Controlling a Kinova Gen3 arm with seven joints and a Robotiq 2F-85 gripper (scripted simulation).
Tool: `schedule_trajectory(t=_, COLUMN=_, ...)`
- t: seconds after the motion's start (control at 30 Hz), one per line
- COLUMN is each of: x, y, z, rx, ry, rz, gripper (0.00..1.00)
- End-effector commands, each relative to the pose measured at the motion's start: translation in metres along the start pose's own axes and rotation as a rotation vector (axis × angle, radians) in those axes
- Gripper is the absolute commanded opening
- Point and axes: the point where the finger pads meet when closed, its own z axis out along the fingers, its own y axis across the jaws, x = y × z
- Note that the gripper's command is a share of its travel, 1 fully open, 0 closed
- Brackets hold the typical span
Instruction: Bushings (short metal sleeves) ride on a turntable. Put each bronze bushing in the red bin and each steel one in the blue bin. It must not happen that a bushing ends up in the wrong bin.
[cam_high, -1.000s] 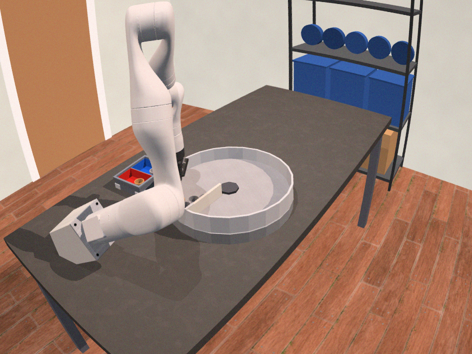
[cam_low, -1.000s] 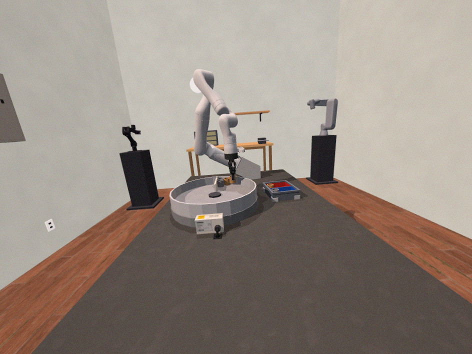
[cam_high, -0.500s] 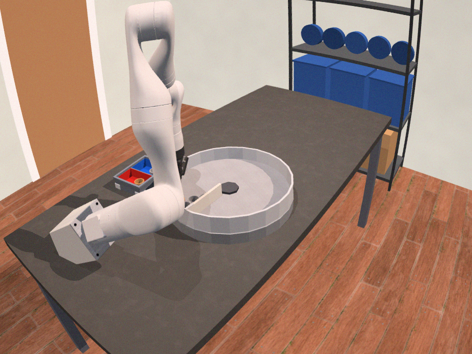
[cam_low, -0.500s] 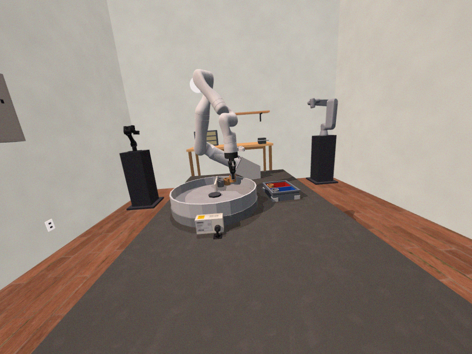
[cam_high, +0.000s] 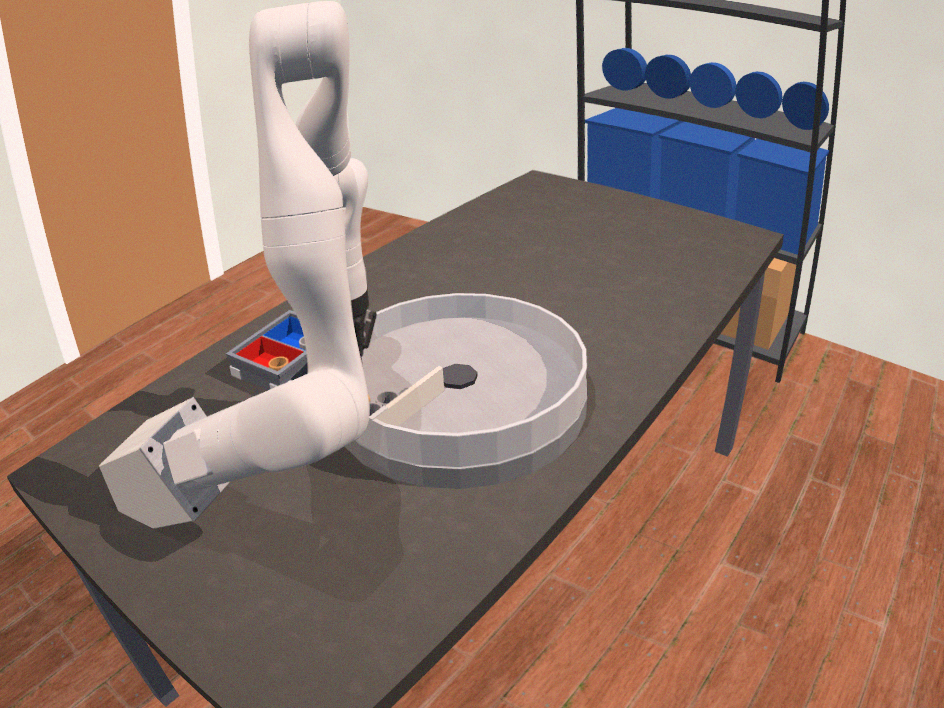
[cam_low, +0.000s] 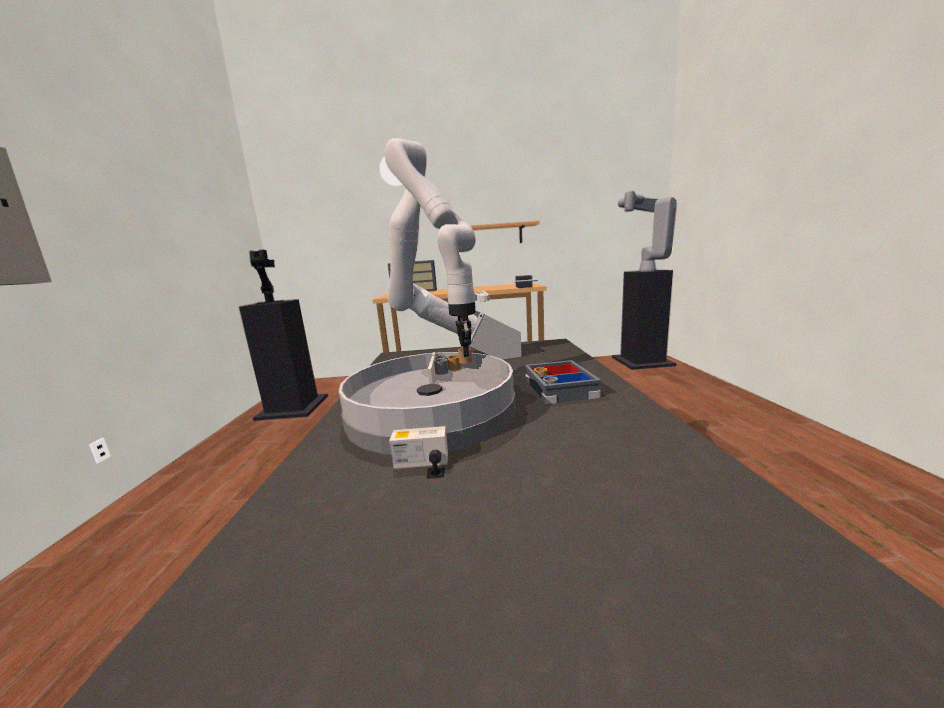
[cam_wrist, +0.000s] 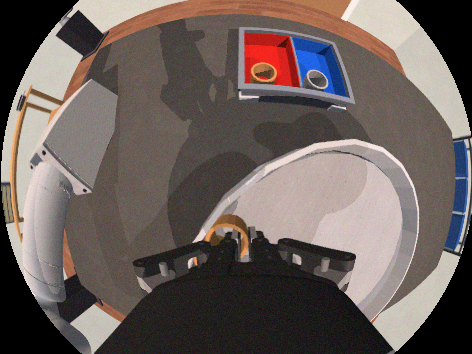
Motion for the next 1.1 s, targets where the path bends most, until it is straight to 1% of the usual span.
schedule_trajectory(t=0.0, x=0.0, y=0.0, z=-0.002, rx=-0.001, ry=0.001, rz=0.0, gripper=0.0)
schedule_trajectory(t=1.07, x=0.0, y=0.0, z=-0.012, rx=-0.002, ry=0.001, rz=0.0, gripper=0.0)
